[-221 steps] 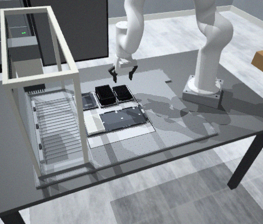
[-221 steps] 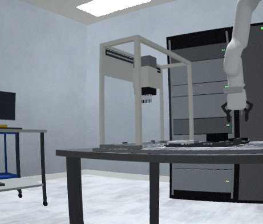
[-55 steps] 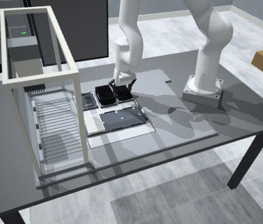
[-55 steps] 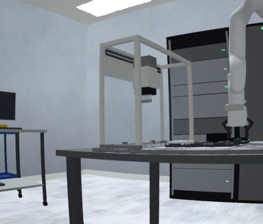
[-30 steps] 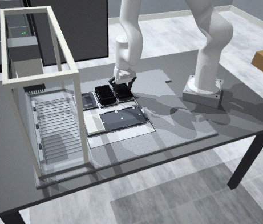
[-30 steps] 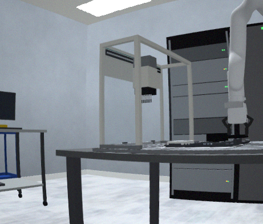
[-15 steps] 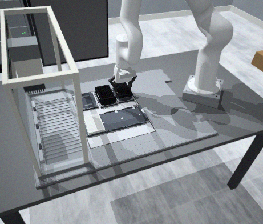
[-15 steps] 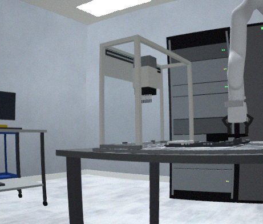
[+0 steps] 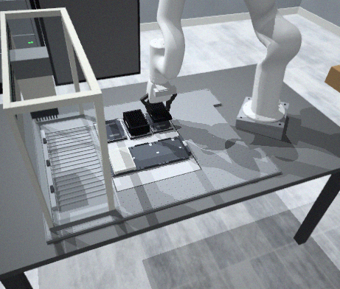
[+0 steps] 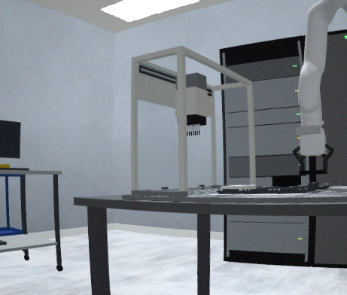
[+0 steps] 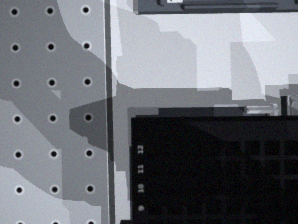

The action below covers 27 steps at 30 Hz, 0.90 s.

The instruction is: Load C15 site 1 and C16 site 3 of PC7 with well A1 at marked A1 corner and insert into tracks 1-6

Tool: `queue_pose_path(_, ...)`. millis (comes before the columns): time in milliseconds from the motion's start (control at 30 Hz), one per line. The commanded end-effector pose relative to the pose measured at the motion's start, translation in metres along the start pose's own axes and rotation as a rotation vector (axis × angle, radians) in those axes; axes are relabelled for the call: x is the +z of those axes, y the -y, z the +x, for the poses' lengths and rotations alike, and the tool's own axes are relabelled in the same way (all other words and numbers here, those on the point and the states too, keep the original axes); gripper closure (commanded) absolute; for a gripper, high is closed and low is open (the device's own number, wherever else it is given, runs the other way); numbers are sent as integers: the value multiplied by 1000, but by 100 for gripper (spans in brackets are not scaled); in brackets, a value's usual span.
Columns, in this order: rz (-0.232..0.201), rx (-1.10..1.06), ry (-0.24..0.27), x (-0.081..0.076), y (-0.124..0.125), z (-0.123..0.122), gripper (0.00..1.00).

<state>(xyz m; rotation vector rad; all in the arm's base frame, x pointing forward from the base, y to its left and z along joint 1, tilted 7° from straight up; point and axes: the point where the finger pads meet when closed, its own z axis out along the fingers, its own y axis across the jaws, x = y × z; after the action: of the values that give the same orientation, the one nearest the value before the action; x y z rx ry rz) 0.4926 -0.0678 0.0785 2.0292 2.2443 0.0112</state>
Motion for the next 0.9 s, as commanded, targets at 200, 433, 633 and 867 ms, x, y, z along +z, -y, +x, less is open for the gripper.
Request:
queue_pose_path(200,0,0,-1,-15,0,0,100)
queue_pose_path(433,0,0,-1,-27,0,0,100)
queue_pose_path(633,0,0,-1,-33,0,0,100)
queue_pose_path(867,0,0,-1,-45,0,0,100)
